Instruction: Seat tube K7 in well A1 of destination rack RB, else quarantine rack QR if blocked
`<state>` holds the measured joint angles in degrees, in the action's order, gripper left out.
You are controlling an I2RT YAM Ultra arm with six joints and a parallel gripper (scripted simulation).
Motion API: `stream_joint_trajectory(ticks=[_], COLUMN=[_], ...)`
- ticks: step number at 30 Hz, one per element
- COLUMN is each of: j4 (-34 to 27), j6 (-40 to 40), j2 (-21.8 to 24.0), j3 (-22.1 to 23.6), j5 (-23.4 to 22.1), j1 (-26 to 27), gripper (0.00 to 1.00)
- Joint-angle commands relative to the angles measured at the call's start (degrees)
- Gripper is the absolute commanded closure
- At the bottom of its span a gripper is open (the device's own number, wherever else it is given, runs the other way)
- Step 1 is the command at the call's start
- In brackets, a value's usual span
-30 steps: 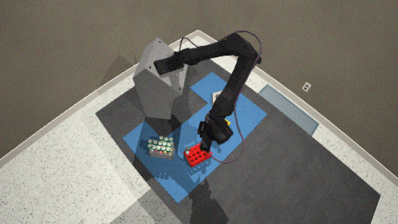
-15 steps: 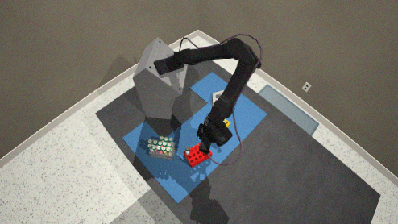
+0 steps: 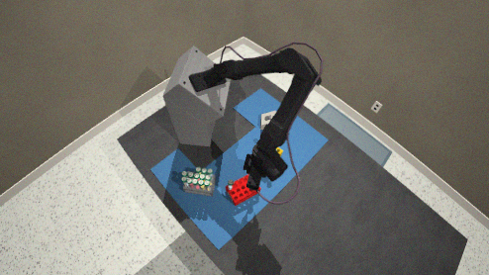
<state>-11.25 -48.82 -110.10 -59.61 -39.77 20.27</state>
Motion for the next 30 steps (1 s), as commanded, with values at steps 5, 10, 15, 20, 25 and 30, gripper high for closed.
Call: stream_joint_trajectory(ticks=[5,10,15,20,25,30], j4=[1.73,2.78,3.35,3.70,4.01,4.51], j6=[-0.97,-1.33,-1.64,-1.91,-2.08,-2.32], j2=[-0.90,-1.04,-0.32,-1.62,-1.77,-2.05], j3=[1.68,2.37,1.29,0.75,1.27,1.99], j5=[1.04,1.19,1.28,1.41,1.50,1.61], j1=[0.31,0.25,-0.44,-0.42,-0.84,-0.83], gripper=[0.70,0.70,0.70,0.70,0.70,0.70])
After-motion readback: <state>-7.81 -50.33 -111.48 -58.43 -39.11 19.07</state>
